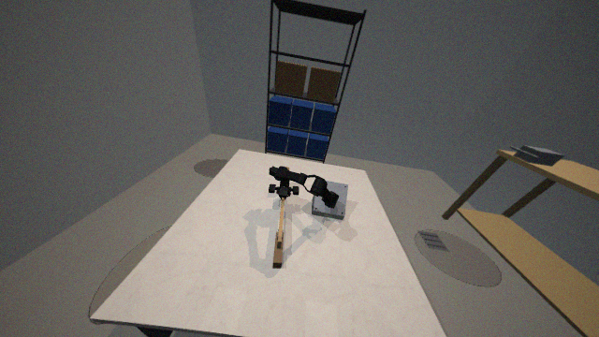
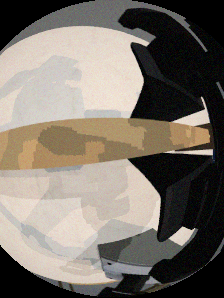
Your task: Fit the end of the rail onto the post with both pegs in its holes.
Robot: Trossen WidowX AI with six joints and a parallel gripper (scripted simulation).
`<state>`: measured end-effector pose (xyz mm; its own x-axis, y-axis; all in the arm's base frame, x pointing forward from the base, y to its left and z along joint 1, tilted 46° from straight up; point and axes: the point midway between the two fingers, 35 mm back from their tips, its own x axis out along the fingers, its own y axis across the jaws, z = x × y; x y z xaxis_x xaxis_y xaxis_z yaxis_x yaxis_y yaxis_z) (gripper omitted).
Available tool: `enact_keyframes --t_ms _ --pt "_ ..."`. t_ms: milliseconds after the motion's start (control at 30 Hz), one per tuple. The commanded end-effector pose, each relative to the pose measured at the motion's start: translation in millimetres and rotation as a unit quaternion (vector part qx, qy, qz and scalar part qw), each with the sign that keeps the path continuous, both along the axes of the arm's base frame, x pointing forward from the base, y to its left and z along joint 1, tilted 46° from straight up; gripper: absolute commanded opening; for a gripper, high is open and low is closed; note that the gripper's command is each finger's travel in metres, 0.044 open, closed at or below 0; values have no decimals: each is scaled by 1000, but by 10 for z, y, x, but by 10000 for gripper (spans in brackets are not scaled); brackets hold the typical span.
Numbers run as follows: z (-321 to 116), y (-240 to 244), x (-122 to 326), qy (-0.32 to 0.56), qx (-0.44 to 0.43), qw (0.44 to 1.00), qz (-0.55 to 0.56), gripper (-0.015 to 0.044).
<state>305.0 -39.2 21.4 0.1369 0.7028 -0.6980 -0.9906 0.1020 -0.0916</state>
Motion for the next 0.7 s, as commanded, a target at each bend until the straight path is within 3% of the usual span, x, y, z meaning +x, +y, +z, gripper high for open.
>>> enact_keyframes --t_ms 0,667 --pt "17 -58 31 -6 -1 1000 -5 0" --pt "-36 -89 41 -6 -2 1000 -5 0"
